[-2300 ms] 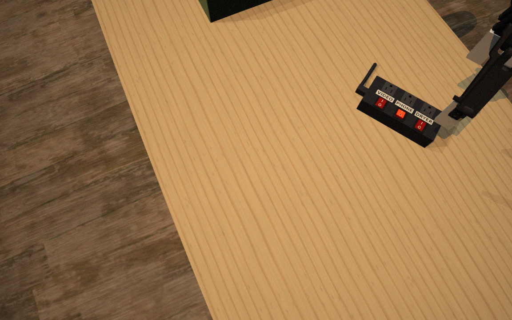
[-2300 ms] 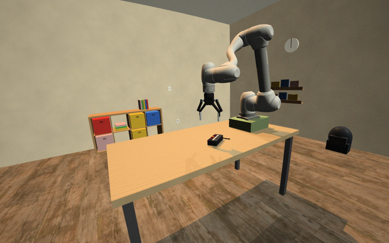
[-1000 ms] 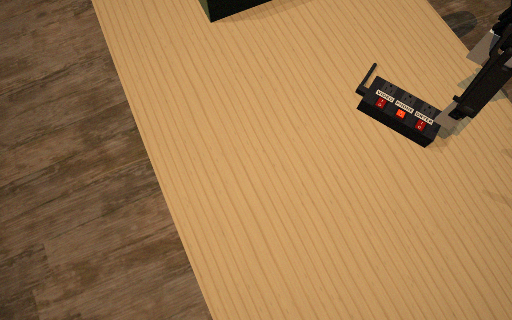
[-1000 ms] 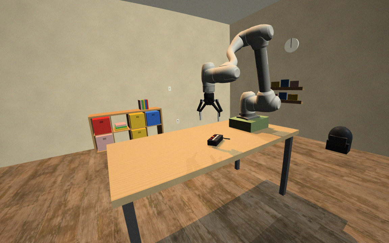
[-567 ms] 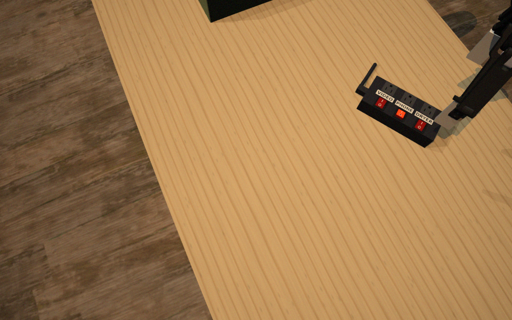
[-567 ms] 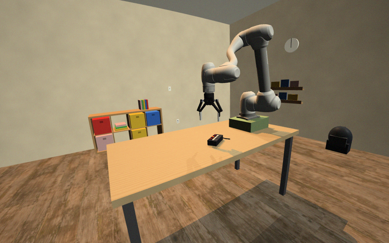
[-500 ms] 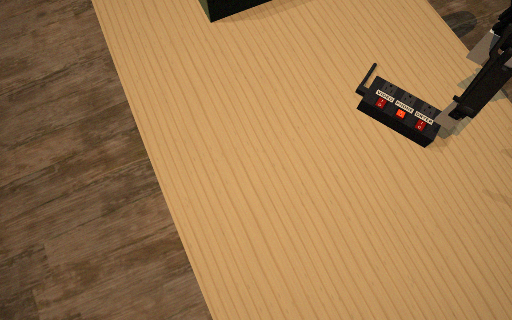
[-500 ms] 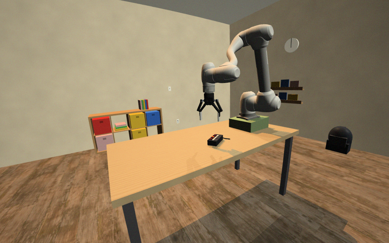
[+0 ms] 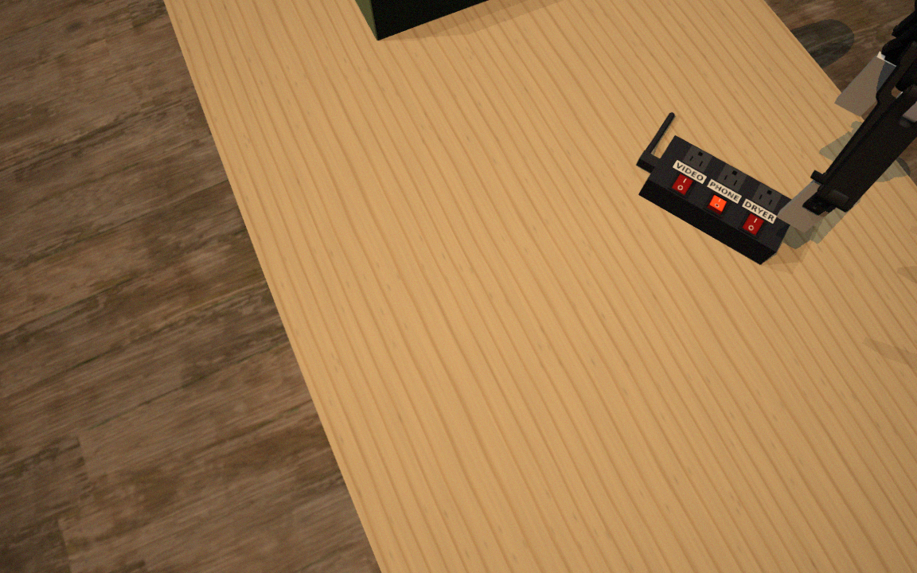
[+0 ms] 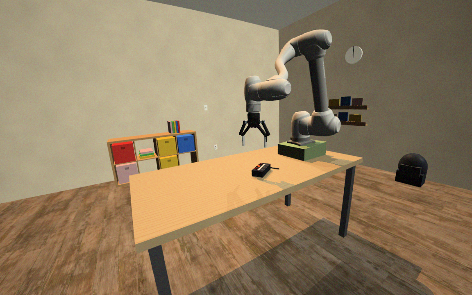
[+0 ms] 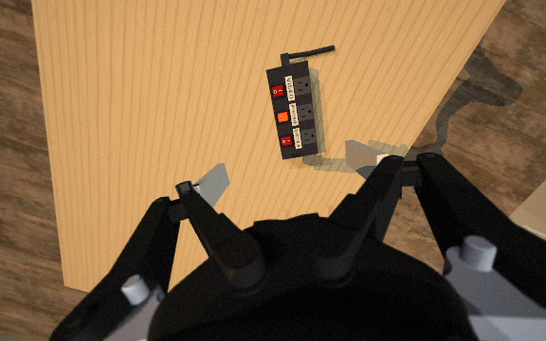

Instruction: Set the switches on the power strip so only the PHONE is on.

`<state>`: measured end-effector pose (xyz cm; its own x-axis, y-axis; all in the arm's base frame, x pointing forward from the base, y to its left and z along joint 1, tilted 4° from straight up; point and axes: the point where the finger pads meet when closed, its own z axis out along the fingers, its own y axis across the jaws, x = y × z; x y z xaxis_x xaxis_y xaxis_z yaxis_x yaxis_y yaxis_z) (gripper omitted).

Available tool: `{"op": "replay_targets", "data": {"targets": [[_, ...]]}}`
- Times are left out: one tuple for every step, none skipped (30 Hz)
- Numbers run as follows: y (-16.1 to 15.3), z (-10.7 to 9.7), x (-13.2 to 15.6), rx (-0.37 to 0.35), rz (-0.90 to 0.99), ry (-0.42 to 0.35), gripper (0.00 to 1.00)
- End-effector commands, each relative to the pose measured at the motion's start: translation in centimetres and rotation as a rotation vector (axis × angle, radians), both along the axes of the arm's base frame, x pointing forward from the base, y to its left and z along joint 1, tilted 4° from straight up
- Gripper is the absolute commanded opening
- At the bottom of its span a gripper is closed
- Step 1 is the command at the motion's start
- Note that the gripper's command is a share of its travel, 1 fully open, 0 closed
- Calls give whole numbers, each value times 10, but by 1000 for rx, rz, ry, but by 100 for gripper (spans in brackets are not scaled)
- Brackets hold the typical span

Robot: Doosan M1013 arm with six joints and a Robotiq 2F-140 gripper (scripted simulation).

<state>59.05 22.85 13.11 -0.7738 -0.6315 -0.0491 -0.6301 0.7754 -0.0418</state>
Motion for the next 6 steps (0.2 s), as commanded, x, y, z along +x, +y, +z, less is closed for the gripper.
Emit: {"op": "replay_targets", "data": {"targets": [[0, 0, 0, 0, 0, 0, 100], [0, 0, 0, 0, 0, 0, 100], [0, 0, 0, 0, 0, 0, 100], [0, 0, 0, 0, 0, 0, 100], [0, 0, 0, 0, 0, 0, 100], [0, 0, 0, 0, 0, 0, 100]]}}
